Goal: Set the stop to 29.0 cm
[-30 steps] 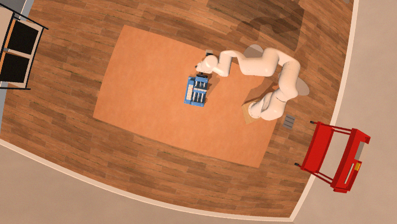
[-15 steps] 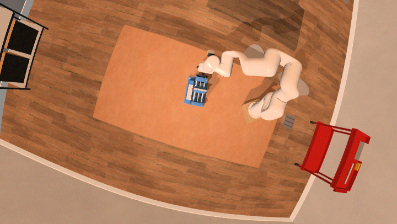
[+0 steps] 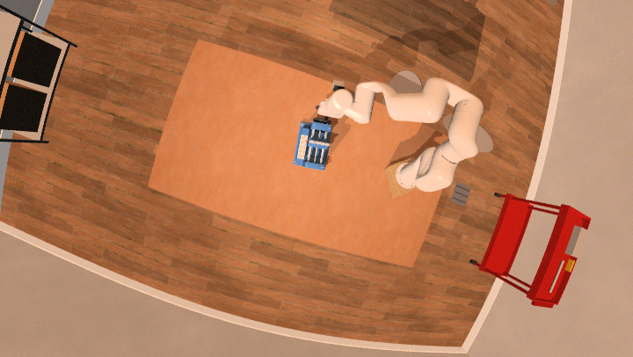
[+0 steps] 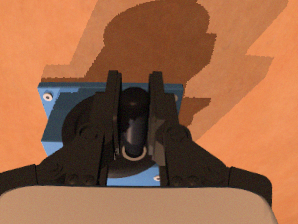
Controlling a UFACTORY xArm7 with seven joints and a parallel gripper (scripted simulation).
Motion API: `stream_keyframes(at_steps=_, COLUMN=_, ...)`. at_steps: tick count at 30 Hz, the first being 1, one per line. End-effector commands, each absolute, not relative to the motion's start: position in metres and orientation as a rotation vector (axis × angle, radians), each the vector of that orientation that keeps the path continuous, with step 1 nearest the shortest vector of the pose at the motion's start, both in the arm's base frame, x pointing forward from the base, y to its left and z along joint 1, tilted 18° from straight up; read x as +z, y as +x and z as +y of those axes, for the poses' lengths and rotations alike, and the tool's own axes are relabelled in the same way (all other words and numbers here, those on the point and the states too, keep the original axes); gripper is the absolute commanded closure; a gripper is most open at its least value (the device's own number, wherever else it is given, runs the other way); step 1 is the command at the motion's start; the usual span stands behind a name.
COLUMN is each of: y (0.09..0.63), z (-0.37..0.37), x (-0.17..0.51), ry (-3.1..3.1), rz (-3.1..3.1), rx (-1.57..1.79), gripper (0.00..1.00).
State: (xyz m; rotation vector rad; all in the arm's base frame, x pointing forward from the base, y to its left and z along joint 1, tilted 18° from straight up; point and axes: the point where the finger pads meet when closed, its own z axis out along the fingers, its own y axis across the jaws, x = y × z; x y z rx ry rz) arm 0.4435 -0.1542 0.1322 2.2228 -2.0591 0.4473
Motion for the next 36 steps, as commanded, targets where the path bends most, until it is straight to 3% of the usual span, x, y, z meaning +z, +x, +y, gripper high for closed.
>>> stream_keyframes(at_steps=1, y=0.444, z=-0.154, x=0.133, ry=2.226, rz=-2.059, rx=0.456, gripper=0.94)
stream_keyframes(at_steps=36, y=0.434, z=-0.159, x=0.118, ry=2.226, rz=-2.059, rx=0.456, gripper=0.94)
